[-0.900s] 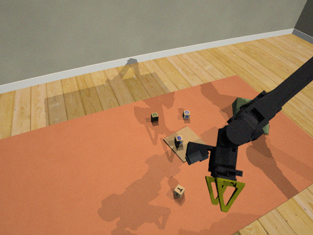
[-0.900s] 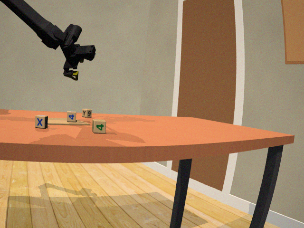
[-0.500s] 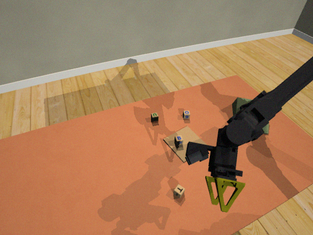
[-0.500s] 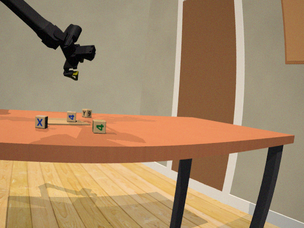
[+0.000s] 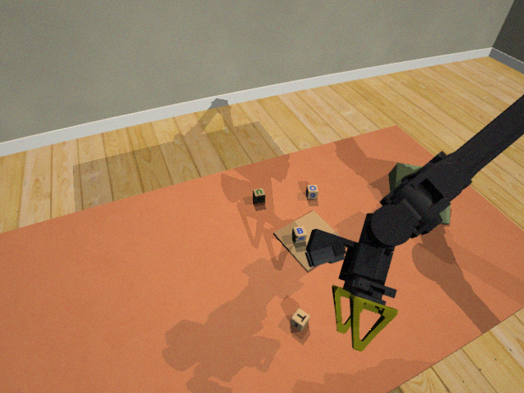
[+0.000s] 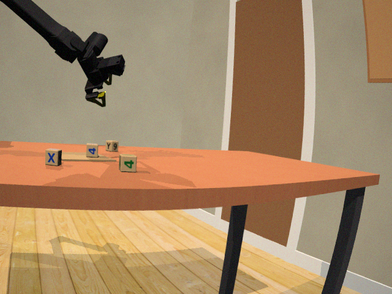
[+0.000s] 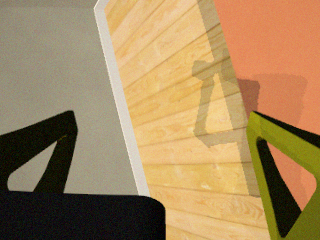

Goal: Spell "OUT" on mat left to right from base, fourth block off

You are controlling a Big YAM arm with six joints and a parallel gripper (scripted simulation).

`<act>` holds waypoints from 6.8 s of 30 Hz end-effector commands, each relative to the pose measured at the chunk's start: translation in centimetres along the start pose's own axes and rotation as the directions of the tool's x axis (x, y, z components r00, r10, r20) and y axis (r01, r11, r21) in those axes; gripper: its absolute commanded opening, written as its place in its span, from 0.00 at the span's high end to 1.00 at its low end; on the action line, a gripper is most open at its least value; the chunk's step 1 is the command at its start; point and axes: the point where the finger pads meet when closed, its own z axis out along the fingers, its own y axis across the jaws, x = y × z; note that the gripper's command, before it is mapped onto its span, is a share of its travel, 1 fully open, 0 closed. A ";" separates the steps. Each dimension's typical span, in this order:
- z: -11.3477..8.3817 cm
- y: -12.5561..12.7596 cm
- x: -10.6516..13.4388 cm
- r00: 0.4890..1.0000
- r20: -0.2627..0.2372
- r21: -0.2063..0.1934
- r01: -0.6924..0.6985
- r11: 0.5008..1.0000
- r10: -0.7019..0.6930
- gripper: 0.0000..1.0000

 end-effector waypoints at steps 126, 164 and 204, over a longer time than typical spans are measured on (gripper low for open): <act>-8.0 -10.1 -9.0 0.705 -0.166 0.592 0.630 0.502 -0.689 0.00; -22.9 -18.3 -13.0 0.675 -0.134 0.589 0.643 0.490 -0.725 0.00; -27.3 -22.5 -14.0 0.687 -0.191 0.600 0.647 0.471 -0.701 0.00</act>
